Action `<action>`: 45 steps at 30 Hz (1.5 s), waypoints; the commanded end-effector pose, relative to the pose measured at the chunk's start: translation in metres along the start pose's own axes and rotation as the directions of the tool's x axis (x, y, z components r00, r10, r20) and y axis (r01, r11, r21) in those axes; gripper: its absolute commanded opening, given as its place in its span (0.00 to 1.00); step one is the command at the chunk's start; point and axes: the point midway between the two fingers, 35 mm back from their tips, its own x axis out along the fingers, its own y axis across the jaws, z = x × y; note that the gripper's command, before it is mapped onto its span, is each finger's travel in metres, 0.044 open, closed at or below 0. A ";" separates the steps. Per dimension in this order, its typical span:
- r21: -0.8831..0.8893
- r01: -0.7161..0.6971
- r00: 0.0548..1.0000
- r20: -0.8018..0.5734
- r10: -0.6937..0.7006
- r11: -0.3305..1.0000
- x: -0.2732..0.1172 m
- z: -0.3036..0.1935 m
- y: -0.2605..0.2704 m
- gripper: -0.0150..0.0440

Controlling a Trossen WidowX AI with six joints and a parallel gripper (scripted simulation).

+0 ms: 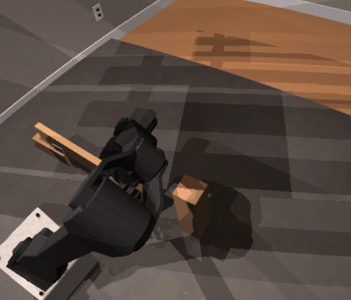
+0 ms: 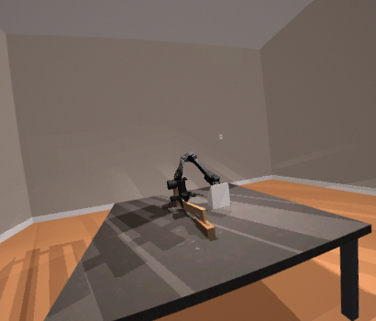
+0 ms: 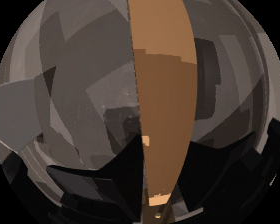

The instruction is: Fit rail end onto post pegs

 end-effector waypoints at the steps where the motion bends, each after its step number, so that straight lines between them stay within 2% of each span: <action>1: -0.002 0.006 1.000 0.006 -0.006 1.000 -0.005 0.001 -0.002 0.25; 45: -0.002 0.007 1.000 0.007 -0.007 1.000 -0.027 0.001 -0.004 0.25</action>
